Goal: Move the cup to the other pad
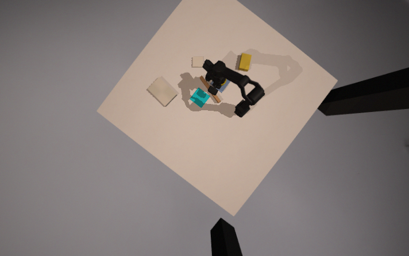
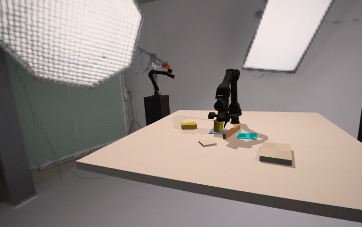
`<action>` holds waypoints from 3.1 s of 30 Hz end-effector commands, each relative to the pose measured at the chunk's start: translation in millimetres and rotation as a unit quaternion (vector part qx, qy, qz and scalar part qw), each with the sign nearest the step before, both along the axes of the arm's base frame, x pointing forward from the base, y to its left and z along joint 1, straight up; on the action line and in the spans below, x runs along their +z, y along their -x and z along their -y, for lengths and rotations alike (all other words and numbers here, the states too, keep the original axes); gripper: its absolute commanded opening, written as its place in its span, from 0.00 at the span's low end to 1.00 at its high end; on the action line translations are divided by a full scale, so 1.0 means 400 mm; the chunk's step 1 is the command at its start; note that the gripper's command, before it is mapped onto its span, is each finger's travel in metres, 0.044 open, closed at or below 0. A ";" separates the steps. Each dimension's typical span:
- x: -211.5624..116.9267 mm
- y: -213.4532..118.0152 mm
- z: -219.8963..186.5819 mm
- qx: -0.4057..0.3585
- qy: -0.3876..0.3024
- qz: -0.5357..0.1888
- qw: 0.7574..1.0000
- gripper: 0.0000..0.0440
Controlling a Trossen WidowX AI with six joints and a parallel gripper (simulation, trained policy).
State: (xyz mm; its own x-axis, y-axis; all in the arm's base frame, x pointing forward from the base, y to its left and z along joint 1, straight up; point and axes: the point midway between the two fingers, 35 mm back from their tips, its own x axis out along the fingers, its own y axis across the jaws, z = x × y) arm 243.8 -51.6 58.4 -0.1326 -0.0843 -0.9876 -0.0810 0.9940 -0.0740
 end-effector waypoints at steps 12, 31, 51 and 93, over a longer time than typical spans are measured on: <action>0.050 -0.028 0.002 0.060 -0.015 0.022 0.998 0.00; 0.157 -0.099 -0.048 0.085 -0.017 0.069 0.994 0.03; 0.198 -0.170 -0.190 0.120 -0.022 0.123 0.985 0.00; 0.019 -0.126 -0.442 0.146 -0.031 0.144 0.978 0.11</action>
